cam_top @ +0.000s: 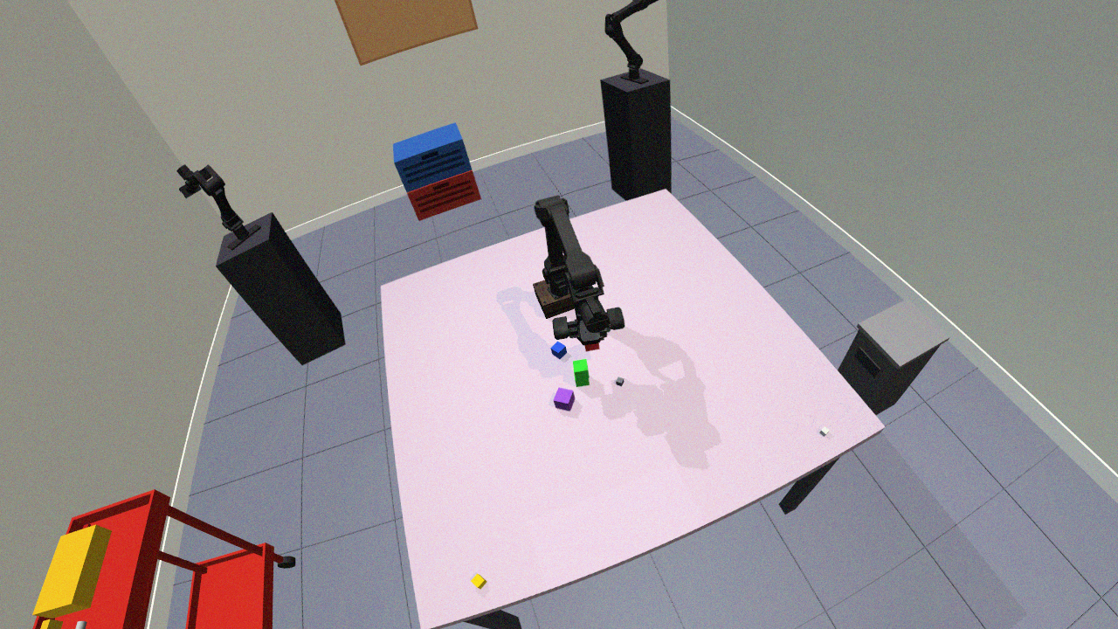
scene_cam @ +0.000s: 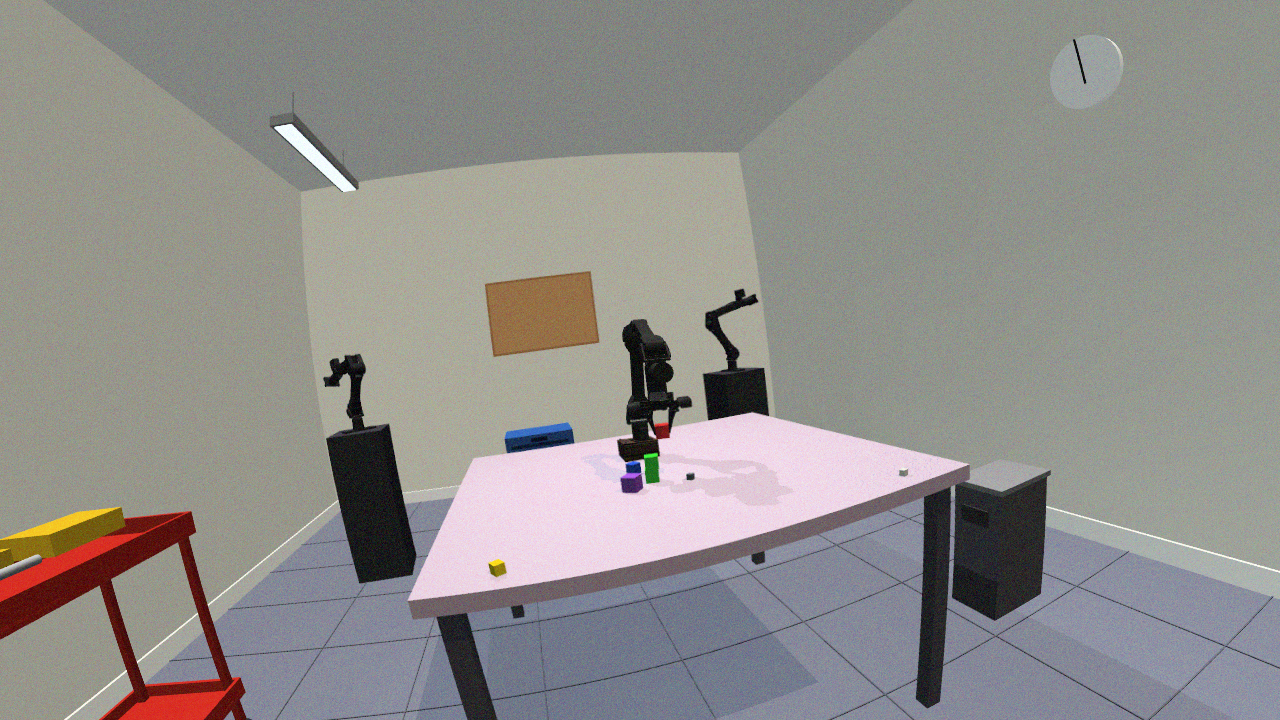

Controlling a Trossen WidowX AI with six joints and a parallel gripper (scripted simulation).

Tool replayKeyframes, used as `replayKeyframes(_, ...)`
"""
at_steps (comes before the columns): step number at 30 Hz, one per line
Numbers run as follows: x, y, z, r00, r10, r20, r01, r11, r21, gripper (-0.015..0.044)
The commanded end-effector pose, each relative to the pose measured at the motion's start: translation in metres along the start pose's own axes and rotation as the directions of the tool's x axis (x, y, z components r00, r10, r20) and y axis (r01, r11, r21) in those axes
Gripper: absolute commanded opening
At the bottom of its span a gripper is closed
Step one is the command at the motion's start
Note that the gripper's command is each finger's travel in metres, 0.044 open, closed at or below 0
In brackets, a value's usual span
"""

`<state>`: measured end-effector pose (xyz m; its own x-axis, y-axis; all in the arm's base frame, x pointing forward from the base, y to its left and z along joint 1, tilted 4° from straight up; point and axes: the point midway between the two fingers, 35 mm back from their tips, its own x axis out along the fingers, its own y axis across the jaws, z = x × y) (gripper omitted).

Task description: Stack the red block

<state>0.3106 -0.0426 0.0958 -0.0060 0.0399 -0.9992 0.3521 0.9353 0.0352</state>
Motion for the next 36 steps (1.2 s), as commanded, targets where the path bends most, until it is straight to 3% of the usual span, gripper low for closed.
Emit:
replayKeyframes(1,0.001,-0.017,0.016,1.000,-0.002,-0.005,0.002,1.000,-0.007,0.0000)
replayKeyframes(7,0.004,-0.041,0.035,1.000,0.001,-0.008,-0.001,1.000,-0.014,0.0000)
replayKeyframes(23,0.041,-0.042,0.034,1.000,0.001,-0.008,-0.001,1.000,-0.014,0.0000)
replayKeyframes(36,0.041,-0.042,0.034,1.000,0.001,-0.008,-0.001,1.000,-0.014,0.0000)
